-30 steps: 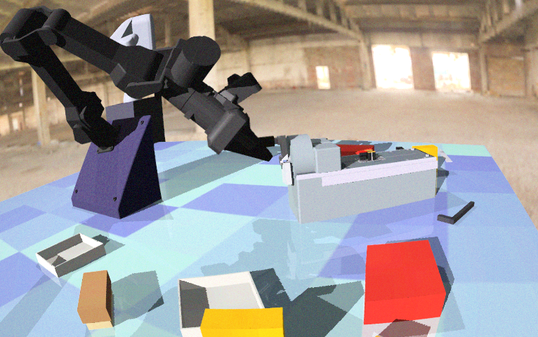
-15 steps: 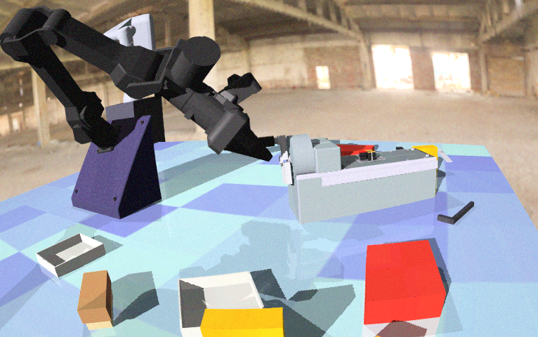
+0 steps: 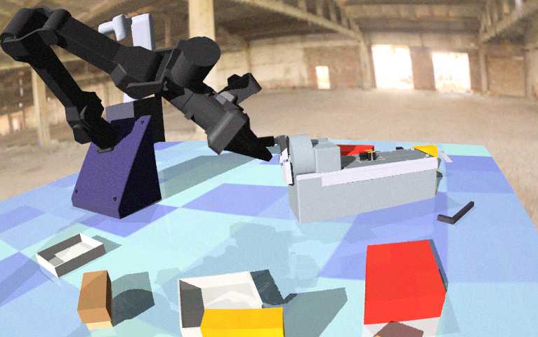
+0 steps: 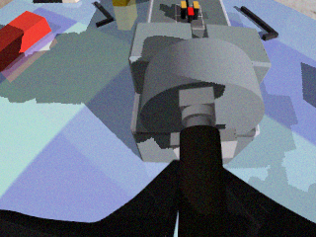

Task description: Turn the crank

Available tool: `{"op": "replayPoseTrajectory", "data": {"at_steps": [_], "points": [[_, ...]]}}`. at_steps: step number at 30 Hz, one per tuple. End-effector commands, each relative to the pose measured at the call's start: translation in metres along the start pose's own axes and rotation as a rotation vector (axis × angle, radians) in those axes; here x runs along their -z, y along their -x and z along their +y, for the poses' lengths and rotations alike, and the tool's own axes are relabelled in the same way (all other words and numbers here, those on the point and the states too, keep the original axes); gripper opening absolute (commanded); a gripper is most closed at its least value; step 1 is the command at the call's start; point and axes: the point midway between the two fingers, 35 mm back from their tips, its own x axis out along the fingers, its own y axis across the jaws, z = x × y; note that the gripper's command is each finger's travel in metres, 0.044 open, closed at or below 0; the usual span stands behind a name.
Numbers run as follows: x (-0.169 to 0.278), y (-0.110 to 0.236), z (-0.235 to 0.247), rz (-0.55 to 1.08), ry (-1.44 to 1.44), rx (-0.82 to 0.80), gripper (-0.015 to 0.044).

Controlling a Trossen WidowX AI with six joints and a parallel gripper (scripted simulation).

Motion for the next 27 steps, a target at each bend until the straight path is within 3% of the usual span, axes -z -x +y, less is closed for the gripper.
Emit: {"op": "replayPoseTrajectory", "data": {"at_steps": [1,27], "points": [[0.0017,-0.0014,0.0089,0.002,0.010,-0.024,0.0000],[0.0026,-0.0025,0.0106,0.002,0.010,-0.024,0.0000]]}}
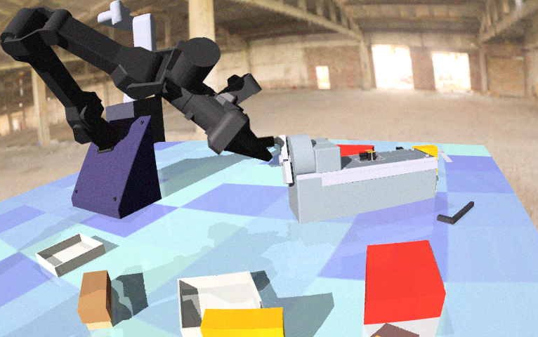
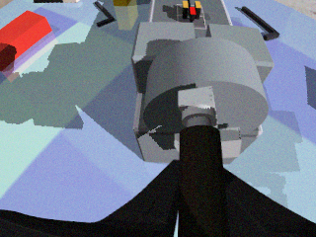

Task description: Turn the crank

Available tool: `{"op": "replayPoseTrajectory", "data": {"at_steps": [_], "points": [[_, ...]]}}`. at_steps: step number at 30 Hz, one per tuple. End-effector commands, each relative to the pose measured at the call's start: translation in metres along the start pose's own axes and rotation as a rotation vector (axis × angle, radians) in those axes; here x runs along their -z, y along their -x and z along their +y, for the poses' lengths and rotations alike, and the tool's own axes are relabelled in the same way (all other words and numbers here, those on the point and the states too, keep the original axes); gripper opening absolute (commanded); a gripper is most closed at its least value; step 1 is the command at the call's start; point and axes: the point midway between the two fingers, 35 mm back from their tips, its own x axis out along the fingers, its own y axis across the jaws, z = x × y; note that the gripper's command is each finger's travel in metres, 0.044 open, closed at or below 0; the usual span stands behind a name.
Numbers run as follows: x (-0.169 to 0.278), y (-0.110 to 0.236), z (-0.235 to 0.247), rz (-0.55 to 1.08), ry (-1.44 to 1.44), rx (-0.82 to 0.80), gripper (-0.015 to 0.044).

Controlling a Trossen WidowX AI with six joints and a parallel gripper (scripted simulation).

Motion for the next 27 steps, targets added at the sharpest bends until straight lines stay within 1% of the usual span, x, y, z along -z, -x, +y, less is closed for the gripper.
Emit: {"op": "replayPoseTrajectory", "data": {"at_steps": [1,27], "points": [[0.0021,-0.0019,0.0088,0.003,0.009,-0.024,0.0000],[0.0032,-0.0032,0.0107,0.003,0.009,-0.024,0.0000]]}}
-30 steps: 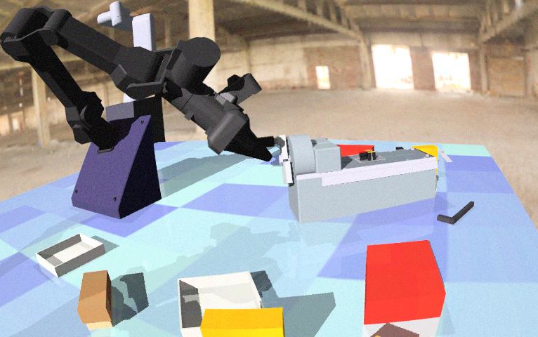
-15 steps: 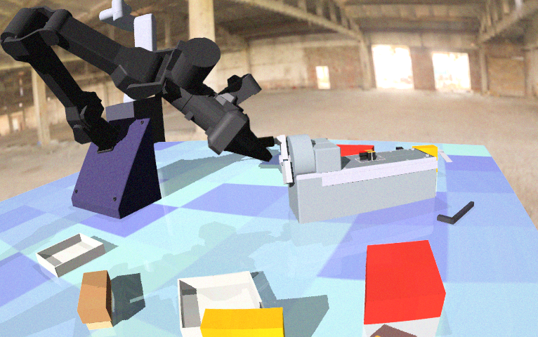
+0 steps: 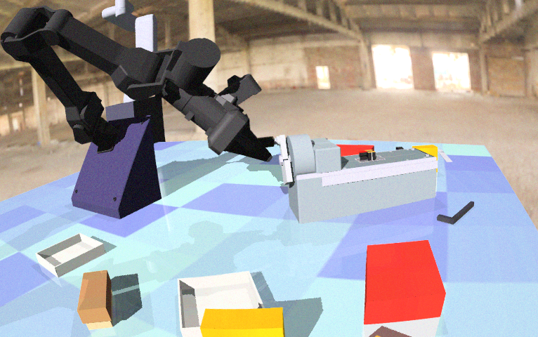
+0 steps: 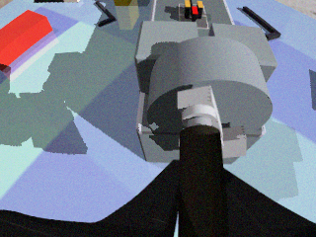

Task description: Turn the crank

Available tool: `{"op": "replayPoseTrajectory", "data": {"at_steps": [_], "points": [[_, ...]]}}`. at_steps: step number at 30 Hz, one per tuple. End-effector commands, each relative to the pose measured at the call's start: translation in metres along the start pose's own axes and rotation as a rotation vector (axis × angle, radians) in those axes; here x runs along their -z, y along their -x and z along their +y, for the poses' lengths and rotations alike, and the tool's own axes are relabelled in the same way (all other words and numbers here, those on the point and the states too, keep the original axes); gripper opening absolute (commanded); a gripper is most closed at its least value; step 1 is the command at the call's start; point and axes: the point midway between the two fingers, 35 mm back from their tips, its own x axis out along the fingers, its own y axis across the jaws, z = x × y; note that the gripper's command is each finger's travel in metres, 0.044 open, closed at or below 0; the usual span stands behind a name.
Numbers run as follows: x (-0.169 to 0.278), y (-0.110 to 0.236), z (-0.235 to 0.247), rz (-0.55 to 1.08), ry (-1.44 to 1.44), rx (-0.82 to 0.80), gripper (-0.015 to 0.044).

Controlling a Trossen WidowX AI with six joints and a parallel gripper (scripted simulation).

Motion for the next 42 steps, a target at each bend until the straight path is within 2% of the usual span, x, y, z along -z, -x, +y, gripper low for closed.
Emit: {"op": "replayPoseTrajectory", "data": {"at_steps": [1,42], "points": [[0.0026,-0.0024,0.0086,0.005,0.008,-0.024,0.0000],[0.0050,-0.0052,0.0119,0.005,0.008,-0.024,0.0000]]}}
